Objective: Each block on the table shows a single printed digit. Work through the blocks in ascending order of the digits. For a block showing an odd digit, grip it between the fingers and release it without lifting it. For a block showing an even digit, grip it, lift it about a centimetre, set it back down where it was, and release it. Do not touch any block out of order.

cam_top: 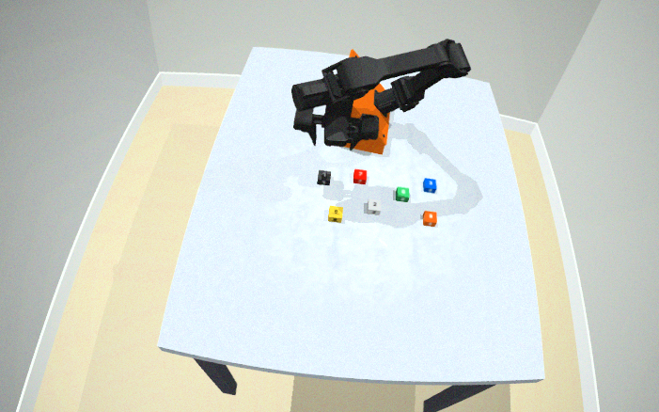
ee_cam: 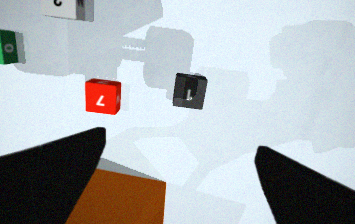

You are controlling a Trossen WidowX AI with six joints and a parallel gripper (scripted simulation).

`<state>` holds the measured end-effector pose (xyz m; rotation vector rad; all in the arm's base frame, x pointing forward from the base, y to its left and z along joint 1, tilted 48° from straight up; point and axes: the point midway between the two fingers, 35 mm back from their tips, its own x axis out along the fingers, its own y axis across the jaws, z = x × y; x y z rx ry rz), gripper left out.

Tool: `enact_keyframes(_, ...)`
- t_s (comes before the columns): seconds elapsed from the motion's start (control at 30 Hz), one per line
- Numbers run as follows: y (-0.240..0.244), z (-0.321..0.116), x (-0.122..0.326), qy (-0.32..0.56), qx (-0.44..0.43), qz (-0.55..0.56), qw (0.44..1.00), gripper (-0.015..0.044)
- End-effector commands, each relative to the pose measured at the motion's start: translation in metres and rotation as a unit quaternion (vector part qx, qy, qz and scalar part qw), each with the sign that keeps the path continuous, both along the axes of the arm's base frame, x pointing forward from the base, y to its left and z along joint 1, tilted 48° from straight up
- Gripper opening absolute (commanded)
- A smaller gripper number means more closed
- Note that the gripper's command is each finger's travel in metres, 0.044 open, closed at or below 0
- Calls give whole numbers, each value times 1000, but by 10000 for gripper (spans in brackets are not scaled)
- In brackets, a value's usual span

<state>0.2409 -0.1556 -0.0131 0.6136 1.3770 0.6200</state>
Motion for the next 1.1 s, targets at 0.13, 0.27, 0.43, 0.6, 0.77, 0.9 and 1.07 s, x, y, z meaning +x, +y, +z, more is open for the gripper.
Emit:
enact_keyframes(0.13,1,0,0,3,4,-3,1000,400)
enact_keyframes(0.27,7,7,0,3,4,-3,1000,400)
enact_keyframes(0.43,51,52,-8,4,6,-3,1000,400)
enact_keyframes(0.6,57,57,-10,4,7,-3,1000,400)
enact_keyframes(0.77,57,57,-10,4,7,-3,1000,400)
enact_keyframes(0.9,57,57,-10,4,7,-3,1000,400)
enact_keyframes(1.07,57,57,-10,4,7,-3,1000,400)
